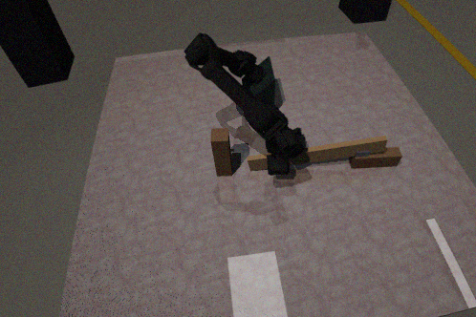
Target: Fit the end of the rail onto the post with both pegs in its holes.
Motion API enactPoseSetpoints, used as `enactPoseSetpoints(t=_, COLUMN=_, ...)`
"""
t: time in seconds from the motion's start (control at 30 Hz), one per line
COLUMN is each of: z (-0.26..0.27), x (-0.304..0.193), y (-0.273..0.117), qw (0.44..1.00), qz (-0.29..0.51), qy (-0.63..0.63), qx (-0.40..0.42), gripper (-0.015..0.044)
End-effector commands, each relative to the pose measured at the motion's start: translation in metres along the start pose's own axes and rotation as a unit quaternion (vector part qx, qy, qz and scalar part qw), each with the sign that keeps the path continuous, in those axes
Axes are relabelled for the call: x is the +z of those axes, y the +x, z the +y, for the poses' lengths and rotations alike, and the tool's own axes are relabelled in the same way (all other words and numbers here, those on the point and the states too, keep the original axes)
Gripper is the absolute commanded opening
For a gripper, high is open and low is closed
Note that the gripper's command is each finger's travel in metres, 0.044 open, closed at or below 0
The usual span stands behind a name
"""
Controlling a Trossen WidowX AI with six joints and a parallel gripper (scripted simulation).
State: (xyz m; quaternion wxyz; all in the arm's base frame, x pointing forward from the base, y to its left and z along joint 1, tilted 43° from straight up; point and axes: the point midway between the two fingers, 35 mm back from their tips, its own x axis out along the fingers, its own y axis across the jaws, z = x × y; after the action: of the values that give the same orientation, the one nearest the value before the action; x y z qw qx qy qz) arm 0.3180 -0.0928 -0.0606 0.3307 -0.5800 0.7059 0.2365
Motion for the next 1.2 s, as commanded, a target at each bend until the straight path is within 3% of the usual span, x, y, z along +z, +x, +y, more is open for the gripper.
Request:
enactPoseSetpoints(t=0.0, z=0.0, x=0.0, y=-0.001, qw=1.0, qz=0.003, qy=-0.001, qx=0.0, gripper=0.0)
enactPoseSetpoints(t=1.17, z=-0.002, x=0.0, y=-0.019, qw=1.0, qz=0.002, qy=-0.001, qx=0.0, gripper=0.0)
